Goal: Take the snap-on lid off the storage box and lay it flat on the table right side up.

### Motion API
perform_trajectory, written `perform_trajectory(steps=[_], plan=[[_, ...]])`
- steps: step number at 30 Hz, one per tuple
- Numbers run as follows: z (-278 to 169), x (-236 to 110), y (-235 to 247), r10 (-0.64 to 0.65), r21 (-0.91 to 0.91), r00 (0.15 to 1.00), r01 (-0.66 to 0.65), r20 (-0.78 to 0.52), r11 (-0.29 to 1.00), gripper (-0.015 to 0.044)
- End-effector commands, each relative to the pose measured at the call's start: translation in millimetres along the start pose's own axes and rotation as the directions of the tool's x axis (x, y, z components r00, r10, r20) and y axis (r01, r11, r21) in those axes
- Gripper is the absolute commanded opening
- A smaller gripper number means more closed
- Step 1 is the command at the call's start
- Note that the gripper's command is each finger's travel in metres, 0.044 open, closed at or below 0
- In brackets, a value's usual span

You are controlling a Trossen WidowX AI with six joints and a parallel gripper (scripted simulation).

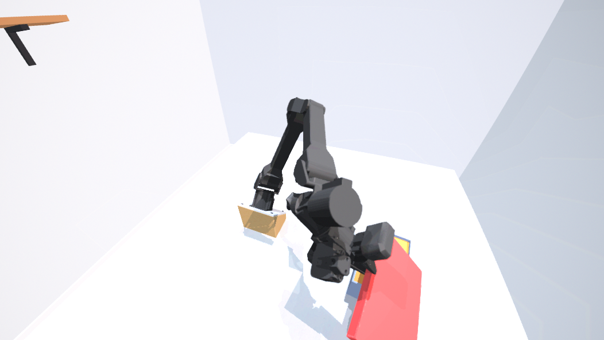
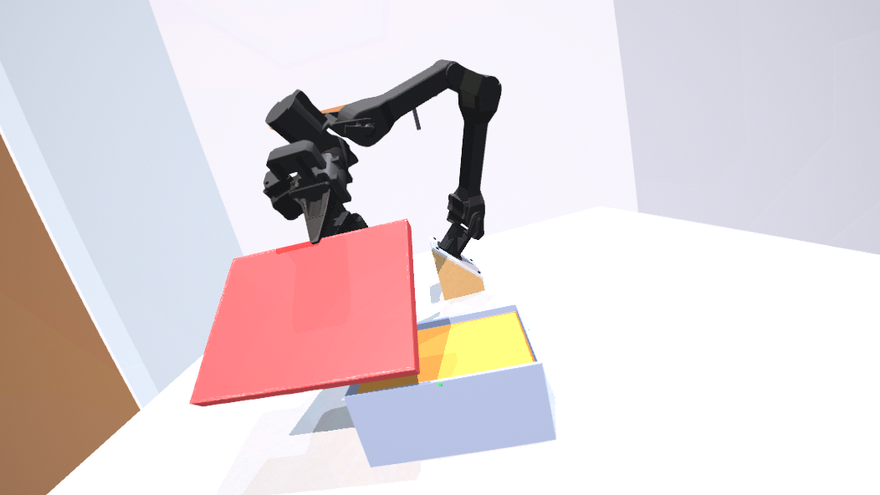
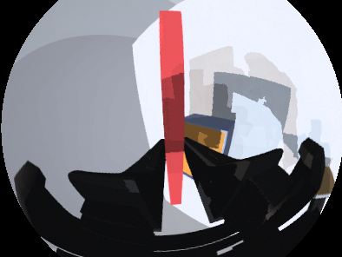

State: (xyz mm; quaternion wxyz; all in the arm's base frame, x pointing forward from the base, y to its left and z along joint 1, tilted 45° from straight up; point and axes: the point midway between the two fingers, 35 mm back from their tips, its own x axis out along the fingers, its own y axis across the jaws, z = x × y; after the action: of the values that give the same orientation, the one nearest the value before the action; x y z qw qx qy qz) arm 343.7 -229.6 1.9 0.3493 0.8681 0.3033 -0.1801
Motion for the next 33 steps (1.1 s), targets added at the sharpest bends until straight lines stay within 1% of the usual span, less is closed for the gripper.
perform_trajectory(steps=[1,33], plan=[[8,-3,3,0.010,-0.007,1.000,-0.010,-0.003,1.000,0.0000],[72,-10,-2,0.011,-0.011,1.000,-0.011,0.000,1.000,0.0000]])
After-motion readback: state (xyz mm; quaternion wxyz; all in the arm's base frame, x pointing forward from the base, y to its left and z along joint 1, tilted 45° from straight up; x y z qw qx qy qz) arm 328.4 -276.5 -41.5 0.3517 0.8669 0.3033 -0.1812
